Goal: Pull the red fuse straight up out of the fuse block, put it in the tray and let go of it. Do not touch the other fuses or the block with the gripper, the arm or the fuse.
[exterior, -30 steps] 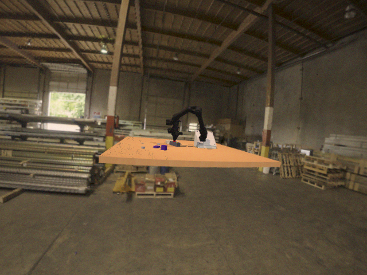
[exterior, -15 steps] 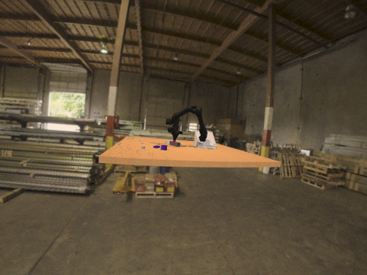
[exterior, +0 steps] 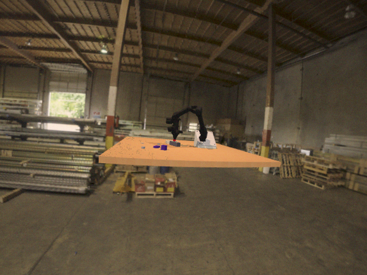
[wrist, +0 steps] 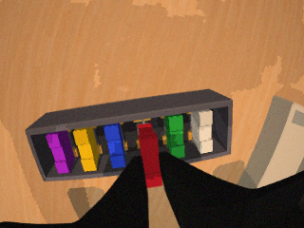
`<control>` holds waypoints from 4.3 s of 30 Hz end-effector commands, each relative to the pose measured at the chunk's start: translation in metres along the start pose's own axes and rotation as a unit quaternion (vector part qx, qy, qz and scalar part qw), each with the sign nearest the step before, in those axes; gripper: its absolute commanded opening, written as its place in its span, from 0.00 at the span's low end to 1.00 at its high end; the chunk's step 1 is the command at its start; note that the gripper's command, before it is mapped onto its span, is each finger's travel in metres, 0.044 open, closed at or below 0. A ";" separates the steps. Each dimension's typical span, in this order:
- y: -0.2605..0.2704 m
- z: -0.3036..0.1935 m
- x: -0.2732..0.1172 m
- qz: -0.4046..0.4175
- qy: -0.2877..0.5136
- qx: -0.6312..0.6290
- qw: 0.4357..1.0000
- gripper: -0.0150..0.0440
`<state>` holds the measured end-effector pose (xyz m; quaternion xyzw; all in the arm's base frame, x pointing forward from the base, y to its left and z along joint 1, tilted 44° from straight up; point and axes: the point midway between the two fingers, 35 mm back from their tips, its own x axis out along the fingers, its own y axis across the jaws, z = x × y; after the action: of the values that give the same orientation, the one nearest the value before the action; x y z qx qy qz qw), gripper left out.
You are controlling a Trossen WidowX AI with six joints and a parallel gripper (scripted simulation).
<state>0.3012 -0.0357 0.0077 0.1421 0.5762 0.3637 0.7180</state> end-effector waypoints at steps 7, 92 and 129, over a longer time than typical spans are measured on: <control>0.000 0.000 -0.007 -0.003 0.001 -0.002 1.000 0.25; -0.158 -0.072 -0.009 -0.008 0.002 -0.003 1.000 0.25; -0.157 -0.072 -0.037 -0.009 0.002 -0.003 1.000 0.81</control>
<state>0.2878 -0.1837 -0.0870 0.1379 0.5767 0.3599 0.7204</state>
